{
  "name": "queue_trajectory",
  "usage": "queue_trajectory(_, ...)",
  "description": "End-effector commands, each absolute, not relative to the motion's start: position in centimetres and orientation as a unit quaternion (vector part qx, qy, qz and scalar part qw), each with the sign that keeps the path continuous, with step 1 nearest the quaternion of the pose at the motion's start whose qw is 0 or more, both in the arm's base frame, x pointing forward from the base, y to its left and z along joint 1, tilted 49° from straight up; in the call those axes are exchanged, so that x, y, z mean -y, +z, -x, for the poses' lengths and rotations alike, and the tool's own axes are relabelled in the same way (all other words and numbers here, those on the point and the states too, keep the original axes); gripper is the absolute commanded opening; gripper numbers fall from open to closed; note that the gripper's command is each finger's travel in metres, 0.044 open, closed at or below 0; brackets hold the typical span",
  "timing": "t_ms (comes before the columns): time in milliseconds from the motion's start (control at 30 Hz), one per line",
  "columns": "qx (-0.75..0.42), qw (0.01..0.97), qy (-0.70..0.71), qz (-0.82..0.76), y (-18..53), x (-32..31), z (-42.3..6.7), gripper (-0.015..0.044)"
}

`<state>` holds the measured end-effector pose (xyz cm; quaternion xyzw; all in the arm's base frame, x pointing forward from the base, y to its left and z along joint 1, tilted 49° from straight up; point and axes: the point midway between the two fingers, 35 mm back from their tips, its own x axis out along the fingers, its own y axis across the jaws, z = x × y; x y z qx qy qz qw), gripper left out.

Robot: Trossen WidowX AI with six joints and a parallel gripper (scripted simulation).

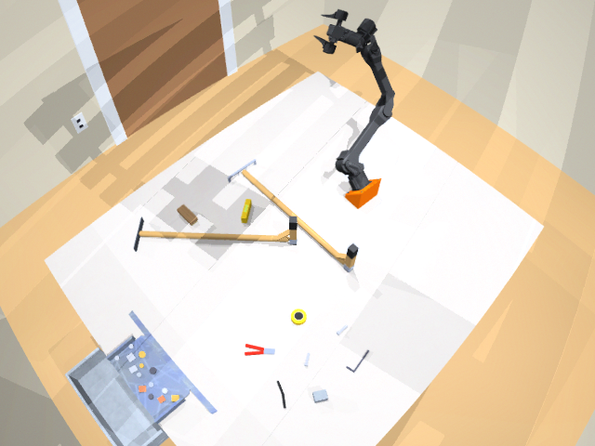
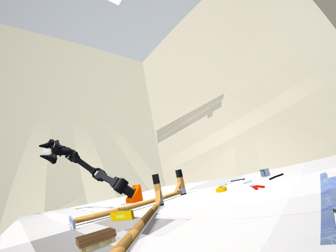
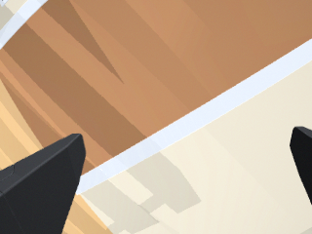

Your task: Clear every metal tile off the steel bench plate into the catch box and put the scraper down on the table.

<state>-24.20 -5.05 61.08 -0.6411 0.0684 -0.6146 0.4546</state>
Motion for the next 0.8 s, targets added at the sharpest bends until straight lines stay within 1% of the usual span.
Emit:
queue_trajectory(0,-0.077,0.461,-0.617,0.633,61.3,6.7,24.7,0.0440)
queue_trajectory(767,-0.127,0.520,-0.599,0.596,61.1,16.1,25.1,0.0440)
